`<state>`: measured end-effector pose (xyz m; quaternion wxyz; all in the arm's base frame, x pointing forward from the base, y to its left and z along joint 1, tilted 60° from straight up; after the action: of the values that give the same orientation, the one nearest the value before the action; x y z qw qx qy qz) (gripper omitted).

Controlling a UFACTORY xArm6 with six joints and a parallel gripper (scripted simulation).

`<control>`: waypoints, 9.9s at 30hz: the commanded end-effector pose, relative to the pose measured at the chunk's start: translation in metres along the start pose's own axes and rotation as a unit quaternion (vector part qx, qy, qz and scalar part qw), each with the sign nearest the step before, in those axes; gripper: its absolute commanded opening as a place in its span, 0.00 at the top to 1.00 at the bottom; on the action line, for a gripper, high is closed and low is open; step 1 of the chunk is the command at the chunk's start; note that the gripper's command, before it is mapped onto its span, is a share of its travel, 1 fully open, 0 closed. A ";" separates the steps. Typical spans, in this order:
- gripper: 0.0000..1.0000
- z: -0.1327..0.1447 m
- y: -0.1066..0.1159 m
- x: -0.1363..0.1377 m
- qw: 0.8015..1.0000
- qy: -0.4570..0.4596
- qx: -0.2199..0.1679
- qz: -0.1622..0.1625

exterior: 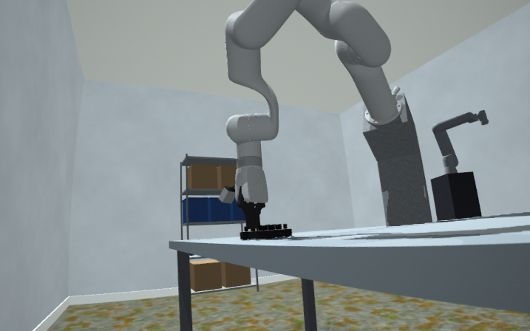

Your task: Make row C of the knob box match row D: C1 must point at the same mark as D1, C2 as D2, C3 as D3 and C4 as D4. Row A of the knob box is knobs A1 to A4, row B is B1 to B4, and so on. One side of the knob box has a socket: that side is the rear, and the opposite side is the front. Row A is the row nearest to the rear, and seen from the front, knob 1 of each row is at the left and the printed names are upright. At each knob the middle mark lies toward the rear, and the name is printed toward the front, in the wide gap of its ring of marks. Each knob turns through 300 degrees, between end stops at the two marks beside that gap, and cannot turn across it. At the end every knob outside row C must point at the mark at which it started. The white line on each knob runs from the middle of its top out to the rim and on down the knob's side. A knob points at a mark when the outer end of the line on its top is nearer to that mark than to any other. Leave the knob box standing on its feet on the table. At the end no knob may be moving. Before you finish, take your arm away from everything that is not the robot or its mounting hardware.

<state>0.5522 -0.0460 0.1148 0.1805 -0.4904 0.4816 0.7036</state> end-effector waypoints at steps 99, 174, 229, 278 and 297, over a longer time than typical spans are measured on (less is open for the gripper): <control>0.92 -0.001 0.001 0.000 0.743 -0.669 0.000 -0.001; 0.81 -0.001 0.013 0.000 0.676 -0.737 0.000 -0.001; 0.81 -0.001 0.041 -0.001 0.856 -0.516 0.001 -0.001; 0.81 -0.001 0.050 -0.001 0.995 0.098 0.001 0.000; 0.81 -0.001 0.053 -0.001 0.940 0.341 0.001 0.000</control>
<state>0.5150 -0.0705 0.1412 0.0333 -0.6662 0.5120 0.5413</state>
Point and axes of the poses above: the point where the finger pads meet when closed, its own y axis back along the fingers, its own x axis across the jaws, z = x × y, the point moved 1 cm from there along y, back along the fingers, and after that the axes turned 4 degrees about -y, right-handed, at the moved point
